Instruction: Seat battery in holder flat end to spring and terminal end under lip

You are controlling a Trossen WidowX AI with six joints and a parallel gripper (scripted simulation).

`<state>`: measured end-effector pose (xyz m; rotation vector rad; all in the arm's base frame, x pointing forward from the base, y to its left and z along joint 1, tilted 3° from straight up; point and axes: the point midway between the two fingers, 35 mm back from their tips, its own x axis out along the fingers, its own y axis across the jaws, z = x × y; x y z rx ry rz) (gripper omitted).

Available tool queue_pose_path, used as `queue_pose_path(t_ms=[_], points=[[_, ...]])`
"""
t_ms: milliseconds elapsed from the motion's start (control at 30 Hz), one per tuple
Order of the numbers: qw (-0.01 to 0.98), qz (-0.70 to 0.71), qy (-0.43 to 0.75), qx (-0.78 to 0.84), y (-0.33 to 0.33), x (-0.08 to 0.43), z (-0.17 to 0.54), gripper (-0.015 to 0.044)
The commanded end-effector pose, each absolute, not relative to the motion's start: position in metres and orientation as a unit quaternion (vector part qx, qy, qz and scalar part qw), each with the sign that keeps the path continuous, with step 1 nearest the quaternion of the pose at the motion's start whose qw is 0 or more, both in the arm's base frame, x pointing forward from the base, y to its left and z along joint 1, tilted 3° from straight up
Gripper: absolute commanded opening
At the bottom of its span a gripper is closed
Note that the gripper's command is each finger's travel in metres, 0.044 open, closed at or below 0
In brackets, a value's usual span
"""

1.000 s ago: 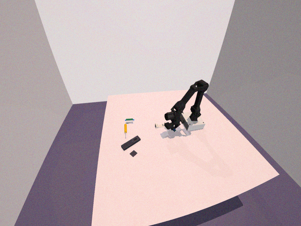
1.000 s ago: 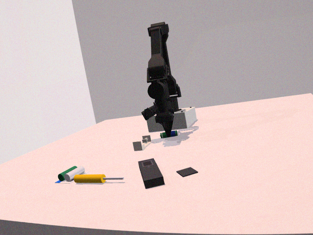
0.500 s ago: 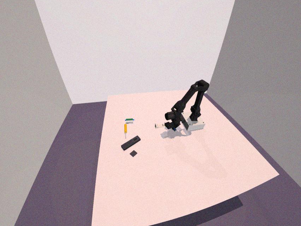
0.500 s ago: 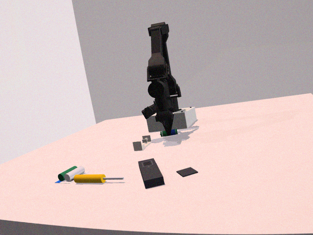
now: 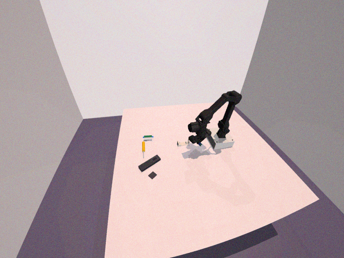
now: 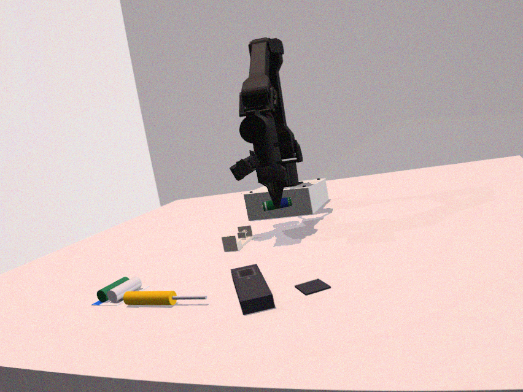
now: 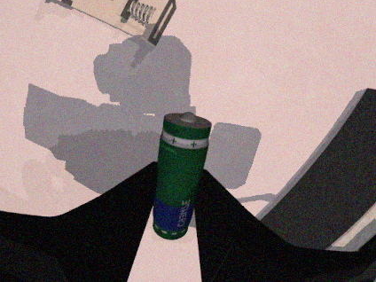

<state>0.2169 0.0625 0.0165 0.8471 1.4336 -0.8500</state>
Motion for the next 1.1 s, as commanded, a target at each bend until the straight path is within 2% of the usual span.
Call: queue_pose_path(t_ms=[0, 433, 867, 1067], points=[[0.617, -0.323, 0.639, 0.327, 0.060, 0.232, 0.022, 0.0069], [0.684, -0.142, 0.699, 0.154, 0.041, 0.281, 0.033, 0.0069], [0.703, 0.044, 0.709, -0.028, 0.013, 0.325, 0.041, 0.0069], [0.702, 0.066, 0.707, -0.050, 0.009, 0.329, 0.041, 0.0069]])
